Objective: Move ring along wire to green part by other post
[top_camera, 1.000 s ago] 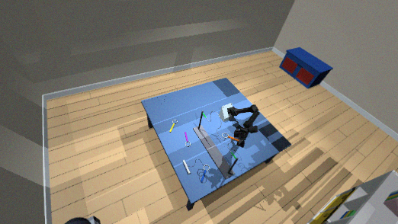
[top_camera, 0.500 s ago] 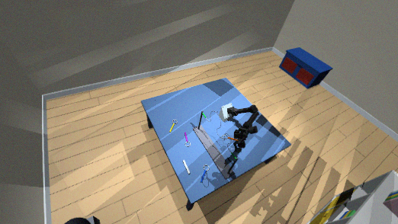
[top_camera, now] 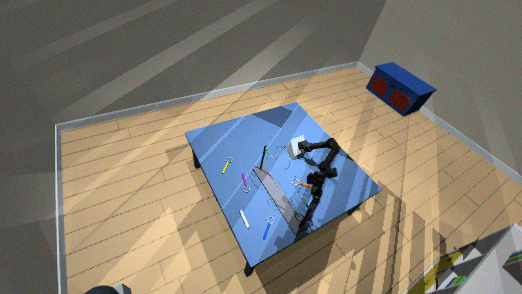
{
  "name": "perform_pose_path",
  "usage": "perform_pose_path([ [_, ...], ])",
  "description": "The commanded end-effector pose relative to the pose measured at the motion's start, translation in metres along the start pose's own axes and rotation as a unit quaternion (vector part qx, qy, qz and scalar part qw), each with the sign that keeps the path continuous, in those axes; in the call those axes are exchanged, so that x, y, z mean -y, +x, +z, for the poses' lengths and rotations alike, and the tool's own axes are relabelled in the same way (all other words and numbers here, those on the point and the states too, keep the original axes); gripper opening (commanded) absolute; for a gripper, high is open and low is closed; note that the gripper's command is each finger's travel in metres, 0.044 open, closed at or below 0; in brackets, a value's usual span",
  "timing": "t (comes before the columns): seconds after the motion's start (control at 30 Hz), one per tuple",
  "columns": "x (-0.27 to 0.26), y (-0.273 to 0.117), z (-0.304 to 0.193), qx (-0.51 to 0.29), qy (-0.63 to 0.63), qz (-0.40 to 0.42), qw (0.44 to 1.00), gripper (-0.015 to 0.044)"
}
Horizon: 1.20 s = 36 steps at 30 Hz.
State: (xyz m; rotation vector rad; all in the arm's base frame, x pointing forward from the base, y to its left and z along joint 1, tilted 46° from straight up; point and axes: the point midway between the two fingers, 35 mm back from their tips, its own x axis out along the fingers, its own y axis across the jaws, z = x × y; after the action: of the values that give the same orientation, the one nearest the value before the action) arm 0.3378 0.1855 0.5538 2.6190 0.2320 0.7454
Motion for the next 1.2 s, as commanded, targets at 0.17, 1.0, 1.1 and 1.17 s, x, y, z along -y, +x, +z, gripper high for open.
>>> perform_pose_path([
  [0.17,0.028,-0.002,0.003,-0.002,-0.074,-0.042,0.996,-0.015],
  [1.0,0.112,-0.026,0.041,-0.012,-0.332,-0.189,0.924,-0.015],
  [1.1,0.12,-0.031,0.049,-0.013,-0.362,-0.206,0.909,-0.015],
  [1.17,0.125,-0.034,0.054,-0.013,-0.381,-0.217,0.899,-0.015],
])
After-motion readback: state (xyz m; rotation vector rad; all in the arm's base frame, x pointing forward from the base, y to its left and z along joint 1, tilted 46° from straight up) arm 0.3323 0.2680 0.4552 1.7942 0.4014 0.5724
